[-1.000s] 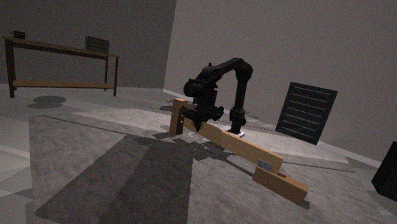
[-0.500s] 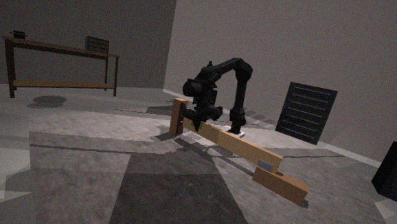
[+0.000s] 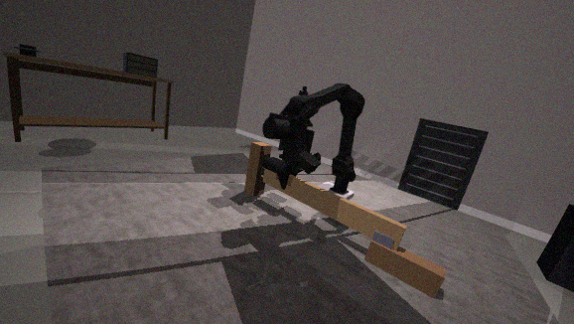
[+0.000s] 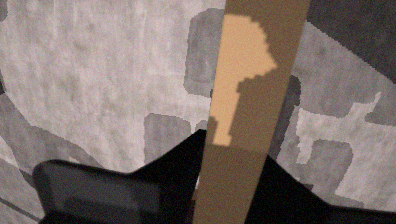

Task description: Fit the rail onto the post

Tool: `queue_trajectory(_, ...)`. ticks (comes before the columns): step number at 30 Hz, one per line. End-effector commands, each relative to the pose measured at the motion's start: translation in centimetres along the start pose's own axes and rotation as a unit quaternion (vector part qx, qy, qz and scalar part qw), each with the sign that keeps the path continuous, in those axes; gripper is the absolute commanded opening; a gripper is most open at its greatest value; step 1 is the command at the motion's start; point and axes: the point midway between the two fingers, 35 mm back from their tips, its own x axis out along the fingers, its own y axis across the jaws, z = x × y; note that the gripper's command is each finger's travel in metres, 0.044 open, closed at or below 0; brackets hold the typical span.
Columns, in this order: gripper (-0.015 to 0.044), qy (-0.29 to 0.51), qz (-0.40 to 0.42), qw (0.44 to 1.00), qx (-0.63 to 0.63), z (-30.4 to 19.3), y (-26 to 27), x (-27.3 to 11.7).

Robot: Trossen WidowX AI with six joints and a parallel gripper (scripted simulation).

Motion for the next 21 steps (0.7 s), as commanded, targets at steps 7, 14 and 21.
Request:
queue_trajectory(7,0.0000,0.000,-0.001,1.000,-0.001,-0.40,-0.05,-0.03)
queue_trajectory(14,0.0000,0.000,-0.001,1.000,-0.001,-0.60,-0.05,0.03)
queue_trajectory(21,0.0000,0.001,-0.001,1.000,-0.001,-0.82,-0.05,0.01)
